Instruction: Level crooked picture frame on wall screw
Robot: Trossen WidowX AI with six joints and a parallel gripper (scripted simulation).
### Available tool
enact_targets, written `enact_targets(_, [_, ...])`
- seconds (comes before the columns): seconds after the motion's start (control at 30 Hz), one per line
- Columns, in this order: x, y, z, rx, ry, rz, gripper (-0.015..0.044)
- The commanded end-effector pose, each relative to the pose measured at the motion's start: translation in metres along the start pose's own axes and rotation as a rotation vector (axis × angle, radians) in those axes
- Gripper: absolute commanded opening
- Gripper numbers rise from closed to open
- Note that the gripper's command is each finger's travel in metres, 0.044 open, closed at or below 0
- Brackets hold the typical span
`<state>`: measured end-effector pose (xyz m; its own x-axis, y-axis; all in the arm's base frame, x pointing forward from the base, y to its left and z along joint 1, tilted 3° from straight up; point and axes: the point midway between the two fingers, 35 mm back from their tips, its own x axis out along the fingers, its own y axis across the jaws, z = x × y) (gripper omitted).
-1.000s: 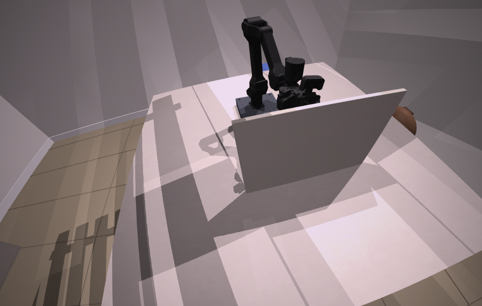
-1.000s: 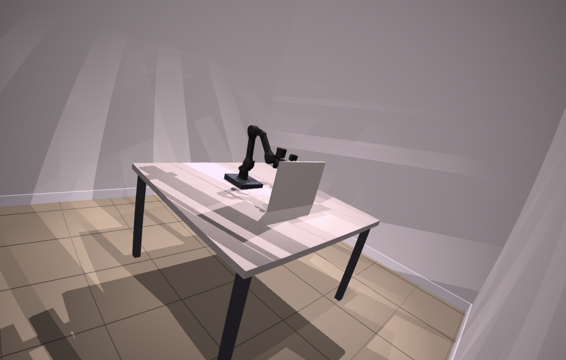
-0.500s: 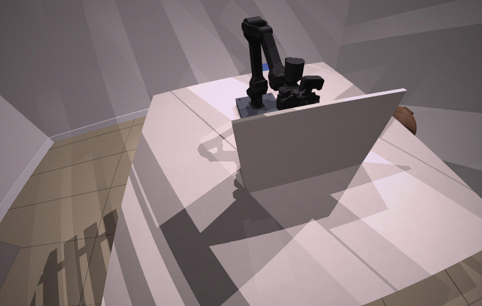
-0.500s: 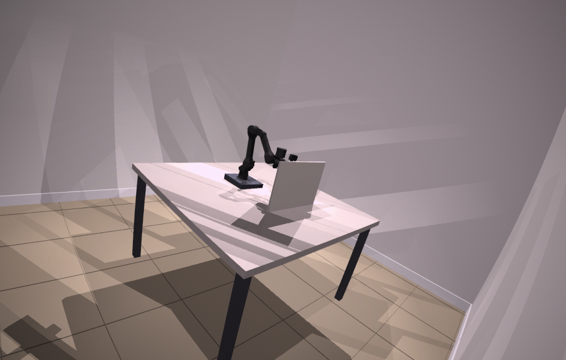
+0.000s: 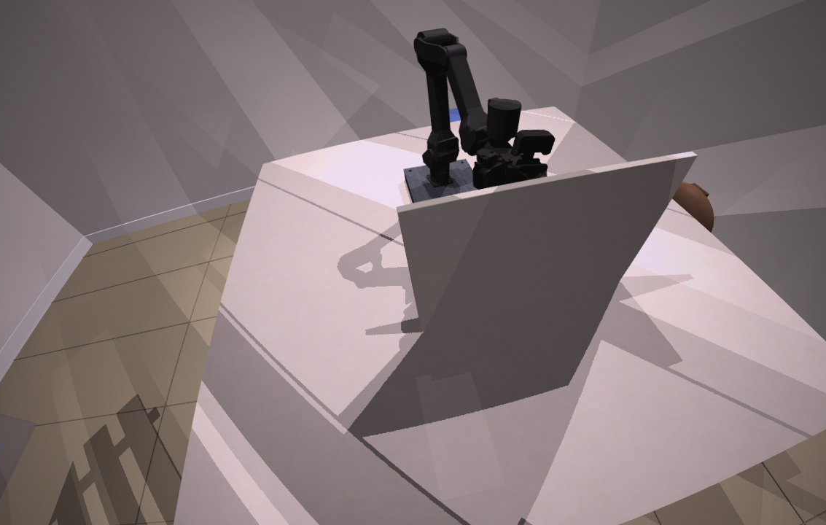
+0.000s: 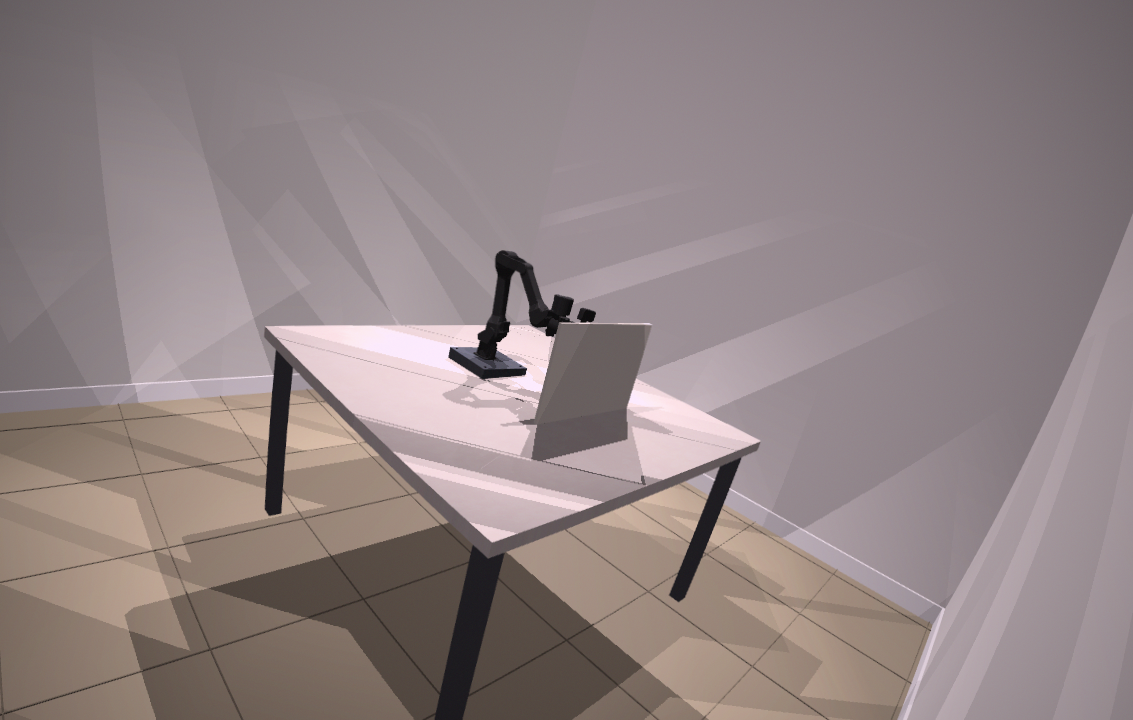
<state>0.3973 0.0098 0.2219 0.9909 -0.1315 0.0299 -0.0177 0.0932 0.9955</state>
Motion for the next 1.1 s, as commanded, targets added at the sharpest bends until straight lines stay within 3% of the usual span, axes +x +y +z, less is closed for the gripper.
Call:
enact_targets(0.0, [-0.0005, 0.0044, 0.0015, 0.006, 0.001, 0.013, 0.0000])
enact_targets(1.07, [-0.0005, 0.0038, 0.0041, 0.006, 0.001, 0.013, 0.0000])
